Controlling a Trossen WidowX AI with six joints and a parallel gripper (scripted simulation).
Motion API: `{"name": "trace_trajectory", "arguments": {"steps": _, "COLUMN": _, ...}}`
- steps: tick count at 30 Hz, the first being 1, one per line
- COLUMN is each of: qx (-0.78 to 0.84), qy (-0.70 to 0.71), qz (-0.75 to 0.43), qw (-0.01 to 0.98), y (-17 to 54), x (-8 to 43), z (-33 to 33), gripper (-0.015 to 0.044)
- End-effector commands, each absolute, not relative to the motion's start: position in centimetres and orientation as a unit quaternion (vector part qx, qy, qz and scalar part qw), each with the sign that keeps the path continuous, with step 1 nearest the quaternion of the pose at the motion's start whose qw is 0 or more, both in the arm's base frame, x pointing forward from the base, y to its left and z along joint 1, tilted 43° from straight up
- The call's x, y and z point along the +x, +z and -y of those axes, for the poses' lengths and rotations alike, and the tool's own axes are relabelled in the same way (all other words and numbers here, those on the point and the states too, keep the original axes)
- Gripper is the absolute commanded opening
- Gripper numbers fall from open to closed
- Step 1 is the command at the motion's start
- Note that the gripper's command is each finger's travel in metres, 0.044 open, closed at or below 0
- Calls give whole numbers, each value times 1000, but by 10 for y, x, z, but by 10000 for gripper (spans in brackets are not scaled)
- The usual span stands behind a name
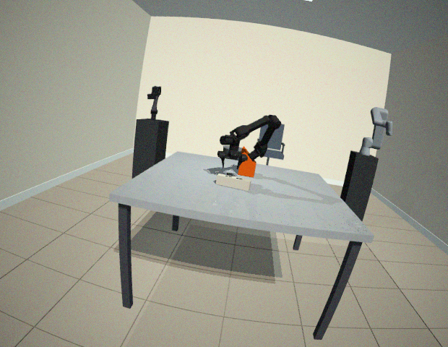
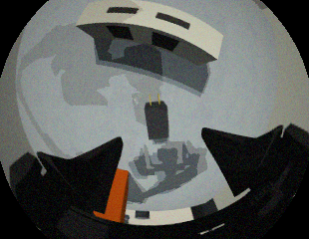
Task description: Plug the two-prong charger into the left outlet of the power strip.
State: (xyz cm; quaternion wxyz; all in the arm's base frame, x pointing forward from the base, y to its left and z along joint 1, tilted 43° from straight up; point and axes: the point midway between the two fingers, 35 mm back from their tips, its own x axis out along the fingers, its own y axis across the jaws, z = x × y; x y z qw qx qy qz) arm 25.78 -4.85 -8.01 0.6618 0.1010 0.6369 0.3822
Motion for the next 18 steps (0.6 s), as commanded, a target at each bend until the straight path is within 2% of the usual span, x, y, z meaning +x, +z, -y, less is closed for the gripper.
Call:
{"name": "trace_trajectory", "arguments": {"steps": 1, "qx": 109, "qy": 391, "qz": -635, "qw": 658, "y": -82, "x": 252, "z": 45, "gripper": 440}}
{"name": "trace_trajectory", "arguments": {"steps": 18, "qx": 109, "qy": 391, "qz": -635, "qw": 658, "y": -99, "x": 253, "z": 30, "gripper": 440}}
